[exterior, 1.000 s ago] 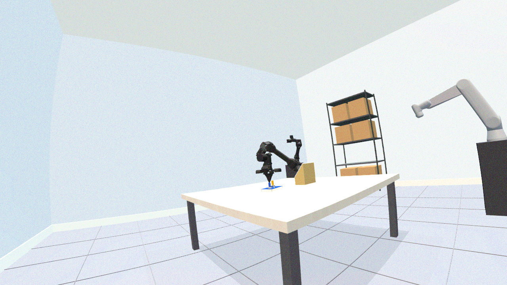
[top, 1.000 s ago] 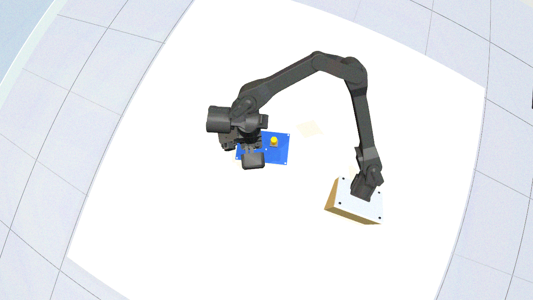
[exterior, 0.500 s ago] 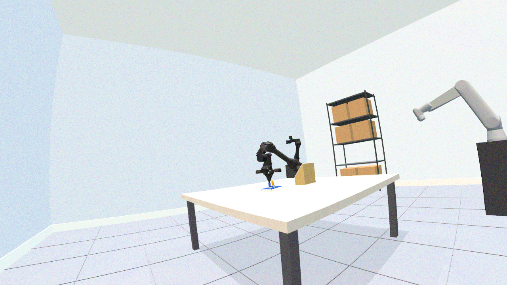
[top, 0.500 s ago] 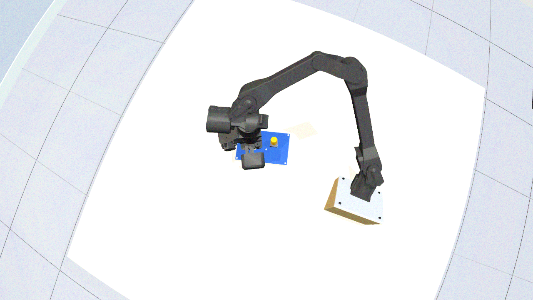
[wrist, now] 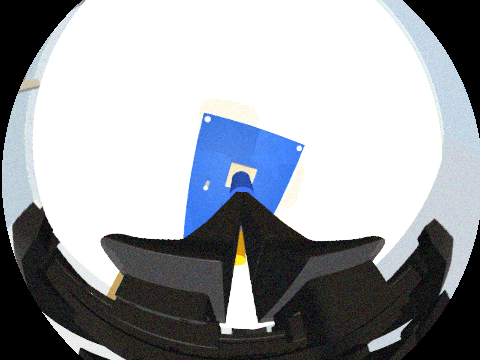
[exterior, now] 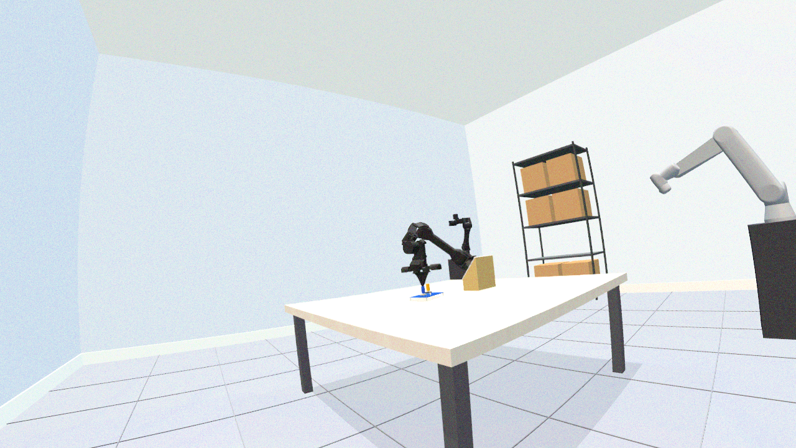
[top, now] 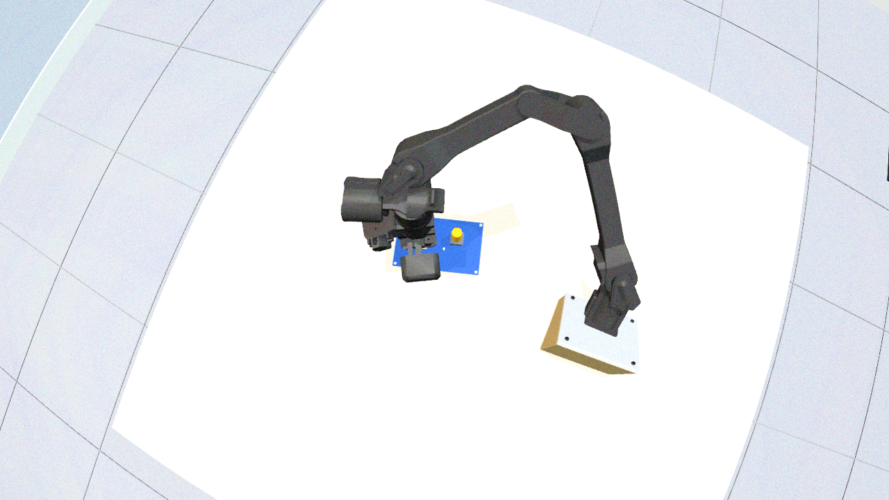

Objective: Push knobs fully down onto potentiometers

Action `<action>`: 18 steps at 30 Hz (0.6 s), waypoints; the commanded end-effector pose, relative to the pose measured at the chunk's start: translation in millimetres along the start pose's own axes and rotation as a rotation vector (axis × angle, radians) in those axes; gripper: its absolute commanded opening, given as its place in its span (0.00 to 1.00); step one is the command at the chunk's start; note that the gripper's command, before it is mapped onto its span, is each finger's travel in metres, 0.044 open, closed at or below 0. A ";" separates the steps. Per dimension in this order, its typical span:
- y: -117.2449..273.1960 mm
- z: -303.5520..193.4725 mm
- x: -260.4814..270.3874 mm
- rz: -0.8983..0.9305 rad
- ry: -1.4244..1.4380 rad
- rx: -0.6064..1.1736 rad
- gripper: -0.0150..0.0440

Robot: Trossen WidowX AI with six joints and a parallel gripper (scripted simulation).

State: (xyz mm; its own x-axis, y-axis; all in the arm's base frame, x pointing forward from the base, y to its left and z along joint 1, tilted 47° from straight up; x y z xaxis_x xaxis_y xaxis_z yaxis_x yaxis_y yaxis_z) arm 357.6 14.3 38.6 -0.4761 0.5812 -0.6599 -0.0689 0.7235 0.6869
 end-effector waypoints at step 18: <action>10.0 0.0 -1.3 -0.001 -0.006 0.014 0.61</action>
State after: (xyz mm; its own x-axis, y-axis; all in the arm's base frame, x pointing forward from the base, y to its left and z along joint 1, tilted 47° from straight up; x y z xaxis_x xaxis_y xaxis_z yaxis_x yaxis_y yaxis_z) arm 357.4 21.9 46.6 -0.4712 0.5817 -0.6630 -0.0589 0.7293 0.6817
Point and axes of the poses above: the point midway between the two fingers, 35 mm back from their tips, its own y axis back along the fingers, its own x axis across the jaws, z = x × y, the point moved 2 cm from there along y, back along the fingers, and after that the axes turned 1 degree about -y, right-handed, at the moved point
